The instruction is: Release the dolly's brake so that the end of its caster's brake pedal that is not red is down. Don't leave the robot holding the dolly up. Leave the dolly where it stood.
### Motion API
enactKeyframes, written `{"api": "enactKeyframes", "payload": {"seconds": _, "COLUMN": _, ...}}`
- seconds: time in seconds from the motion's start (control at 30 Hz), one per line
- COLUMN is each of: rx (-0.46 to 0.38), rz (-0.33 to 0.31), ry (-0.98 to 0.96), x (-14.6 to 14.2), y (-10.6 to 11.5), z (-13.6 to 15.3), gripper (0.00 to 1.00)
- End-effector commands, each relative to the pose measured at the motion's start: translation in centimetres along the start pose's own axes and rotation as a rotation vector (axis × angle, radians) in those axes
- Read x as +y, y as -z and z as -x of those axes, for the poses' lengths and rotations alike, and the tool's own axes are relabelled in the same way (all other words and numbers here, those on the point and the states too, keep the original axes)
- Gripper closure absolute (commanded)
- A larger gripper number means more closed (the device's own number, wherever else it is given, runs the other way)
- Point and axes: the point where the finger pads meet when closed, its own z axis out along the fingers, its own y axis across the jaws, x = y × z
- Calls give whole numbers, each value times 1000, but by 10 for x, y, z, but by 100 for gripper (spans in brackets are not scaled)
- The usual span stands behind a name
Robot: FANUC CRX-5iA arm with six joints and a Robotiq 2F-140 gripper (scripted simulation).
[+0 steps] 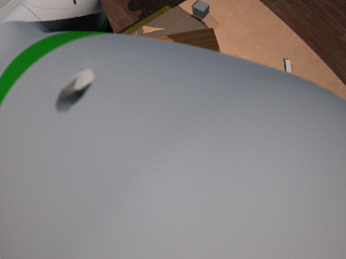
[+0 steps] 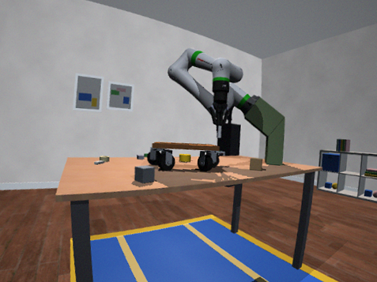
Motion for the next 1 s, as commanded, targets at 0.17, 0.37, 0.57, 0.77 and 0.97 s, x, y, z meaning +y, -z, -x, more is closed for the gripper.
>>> {"api": "enactKeyframes", "payload": {"seconds": 0.17, "rx": -1, "rz": 0, "ry": 0, "x": 0, "y": -5, "z": 0, "gripper": 100}}
{"api": "enactKeyframes", "payload": {"seconds": 0.37, "rx": -1, "rz": 0, "ry": 0, "x": 0, "y": -14, "z": 0, "gripper": 100}}
{"api": "enactKeyframes", "payload": {"seconds": 0.57, "rx": -1, "rz": 0, "ry": 0, "x": 0, "y": -24, "z": 0, "gripper": 100}}
{"api": "enactKeyframes", "payload": {"seconds": 0.77, "rx": -1, "rz": 0, "ry": 0, "x": 0, "y": -34, "z": 1, "gripper": 100}}
{"api": "enactKeyframes", "payload": {"seconds": 0.97, "rx": -1, "rz": 0, "ry": 0, "x": 0, "y": -46, "z": 1, "gripper": 100}}
